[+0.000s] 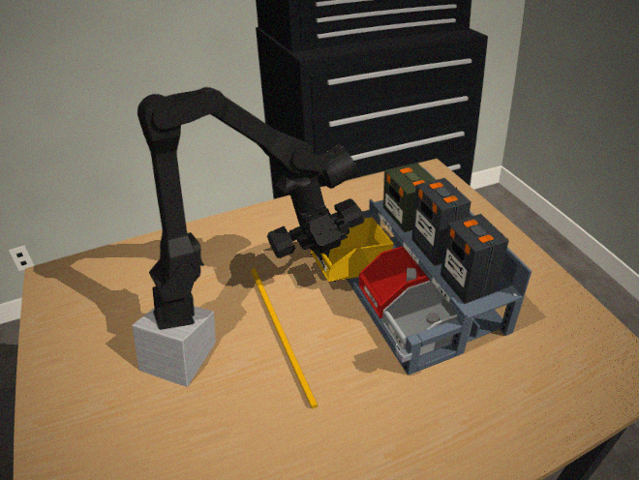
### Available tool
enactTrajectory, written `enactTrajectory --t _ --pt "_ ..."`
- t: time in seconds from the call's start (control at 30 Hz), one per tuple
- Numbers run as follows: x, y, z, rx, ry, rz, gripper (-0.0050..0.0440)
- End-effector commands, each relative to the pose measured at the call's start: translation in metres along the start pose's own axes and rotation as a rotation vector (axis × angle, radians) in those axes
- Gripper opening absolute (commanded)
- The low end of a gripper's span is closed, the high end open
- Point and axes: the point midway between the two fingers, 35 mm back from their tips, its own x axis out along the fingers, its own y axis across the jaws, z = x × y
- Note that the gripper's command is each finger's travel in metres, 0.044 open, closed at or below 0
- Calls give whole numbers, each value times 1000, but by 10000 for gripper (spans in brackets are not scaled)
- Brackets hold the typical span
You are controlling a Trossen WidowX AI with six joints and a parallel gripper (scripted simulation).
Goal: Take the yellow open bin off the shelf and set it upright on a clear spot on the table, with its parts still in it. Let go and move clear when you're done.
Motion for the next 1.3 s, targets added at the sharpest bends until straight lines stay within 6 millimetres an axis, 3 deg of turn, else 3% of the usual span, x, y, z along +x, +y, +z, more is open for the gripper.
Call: enactTrajectory --t 0.0,0.07,0.23,0.63,0.8,1.27 --pt "-7 4 -2 -1 4 29 0" --pt "-7 4 -2 -1 4 29 0" --pt "-11 -25 -2 -1 4 24 0" --pt "-11 -25 -2 -1 4 24 0" --pt "-18 -67 -2 0 4 21 0" --pt "-18 -64 -2 -2 5 25 0"
